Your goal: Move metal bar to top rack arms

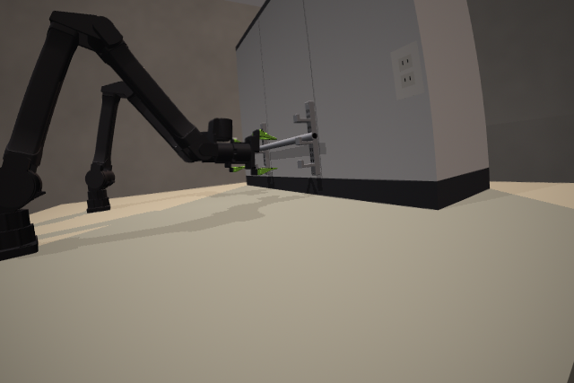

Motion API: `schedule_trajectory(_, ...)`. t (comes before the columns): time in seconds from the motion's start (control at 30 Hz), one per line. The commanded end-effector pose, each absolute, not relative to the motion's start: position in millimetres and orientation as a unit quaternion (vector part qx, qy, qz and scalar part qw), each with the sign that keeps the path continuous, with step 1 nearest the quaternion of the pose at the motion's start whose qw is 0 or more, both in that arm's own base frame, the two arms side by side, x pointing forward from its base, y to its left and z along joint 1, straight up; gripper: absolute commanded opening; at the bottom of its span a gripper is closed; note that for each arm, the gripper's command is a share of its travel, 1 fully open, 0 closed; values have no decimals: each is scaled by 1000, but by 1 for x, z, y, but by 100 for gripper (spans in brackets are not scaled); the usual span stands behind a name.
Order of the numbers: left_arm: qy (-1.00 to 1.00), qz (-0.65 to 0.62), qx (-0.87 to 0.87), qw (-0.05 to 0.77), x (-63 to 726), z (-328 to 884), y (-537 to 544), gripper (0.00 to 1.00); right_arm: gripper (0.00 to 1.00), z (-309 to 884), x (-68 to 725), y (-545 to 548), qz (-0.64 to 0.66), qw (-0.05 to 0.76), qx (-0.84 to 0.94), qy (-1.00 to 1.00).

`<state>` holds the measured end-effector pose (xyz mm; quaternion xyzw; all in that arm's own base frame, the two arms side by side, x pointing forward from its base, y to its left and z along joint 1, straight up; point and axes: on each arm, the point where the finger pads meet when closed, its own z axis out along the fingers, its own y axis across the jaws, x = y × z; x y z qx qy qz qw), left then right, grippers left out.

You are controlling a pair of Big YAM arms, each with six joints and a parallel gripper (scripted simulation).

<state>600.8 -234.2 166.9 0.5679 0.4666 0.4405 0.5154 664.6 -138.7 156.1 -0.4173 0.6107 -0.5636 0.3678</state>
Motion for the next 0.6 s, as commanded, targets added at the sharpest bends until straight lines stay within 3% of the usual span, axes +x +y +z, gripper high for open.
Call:
schedule_trajectory(0.0, 453, 453, 543, 543, 614, 199, -244, 100, 100, 199, 683, -149, -590, 390, -390, 590)
schedule_trajectory(0.57, 446, 460, 529, 557, 619, 210, -248, 100, 100, 211, 688, -151, -602, 400, -376, 580)
